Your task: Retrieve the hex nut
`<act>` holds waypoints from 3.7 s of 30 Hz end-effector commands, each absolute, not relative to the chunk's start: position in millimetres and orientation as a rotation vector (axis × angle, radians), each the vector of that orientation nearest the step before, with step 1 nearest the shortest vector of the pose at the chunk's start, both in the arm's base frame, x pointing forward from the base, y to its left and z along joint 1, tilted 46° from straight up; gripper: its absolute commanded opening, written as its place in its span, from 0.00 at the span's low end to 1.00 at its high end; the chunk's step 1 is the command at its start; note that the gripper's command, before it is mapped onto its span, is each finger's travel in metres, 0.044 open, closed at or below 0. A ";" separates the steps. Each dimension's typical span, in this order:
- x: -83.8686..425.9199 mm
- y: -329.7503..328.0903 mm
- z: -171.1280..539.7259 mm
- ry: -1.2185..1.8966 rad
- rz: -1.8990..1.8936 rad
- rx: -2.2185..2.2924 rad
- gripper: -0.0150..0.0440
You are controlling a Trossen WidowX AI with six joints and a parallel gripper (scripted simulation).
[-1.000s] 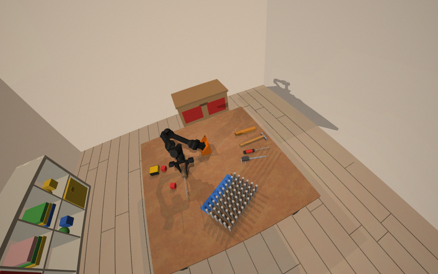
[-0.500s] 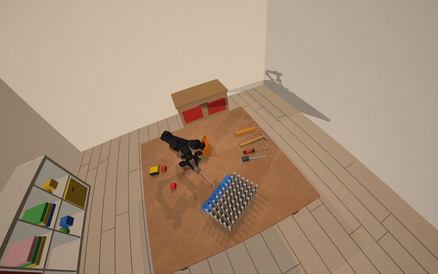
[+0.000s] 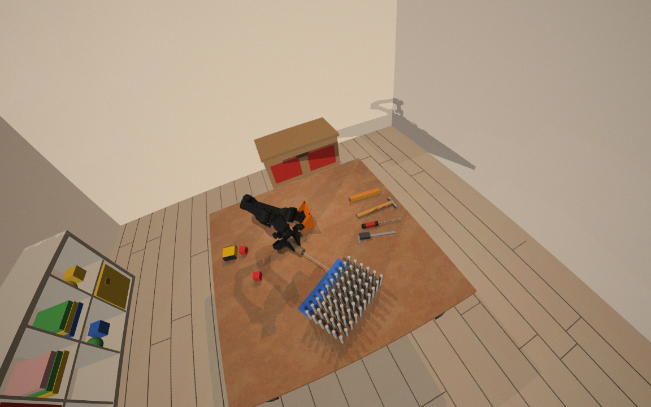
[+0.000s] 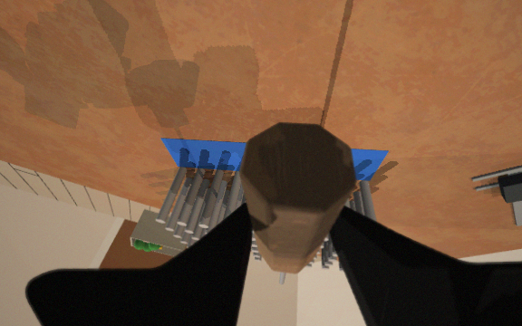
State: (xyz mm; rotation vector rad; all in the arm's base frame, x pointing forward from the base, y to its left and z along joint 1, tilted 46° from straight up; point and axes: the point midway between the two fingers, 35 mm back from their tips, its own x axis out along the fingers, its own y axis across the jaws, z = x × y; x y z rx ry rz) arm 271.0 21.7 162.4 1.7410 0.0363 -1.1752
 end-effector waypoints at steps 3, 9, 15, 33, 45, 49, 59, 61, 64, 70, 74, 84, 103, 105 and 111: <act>275.5 2.9 140.3 0.050 -1.191 1.745 0.25; 278.1 -18.2 120.2 0.052 -1.193 1.750 0.25; 277.5 -39.9 101.6 0.049 -1.187 1.752 0.25; 266.4 -79.8 68.2 0.031 -1.158 1.737 0.25; 271.0 -78.1 66.4 0.031 -1.158 1.737 0.25; 272.6 -77.6 65.8 0.031 -1.158 1.737 0.25; 276.6 -76.3 64.3 0.031 -1.157 1.738 0.25; 277.4 -76.1 64.1 0.030 -1.157 1.738 0.25; 278.6 -75.7 63.6 0.030 -1.157 1.738 0.25; 281.1 -75.0 62.7 0.030 -1.157 1.738 0.25; 282.7 -74.4 62.1 0.030 -1.157 1.738 0.25; 286.8 -73.1 60.5 0.029 -1.157 1.739 0.25; 294.6 -70.2 57.4 0.029 -1.156 1.740 0.25; 295.4 -69.9 57.0 0.029 -1.156 1.740 0.25; 298.0 -69.0 56.0 0.029 -1.156 1.740 0.25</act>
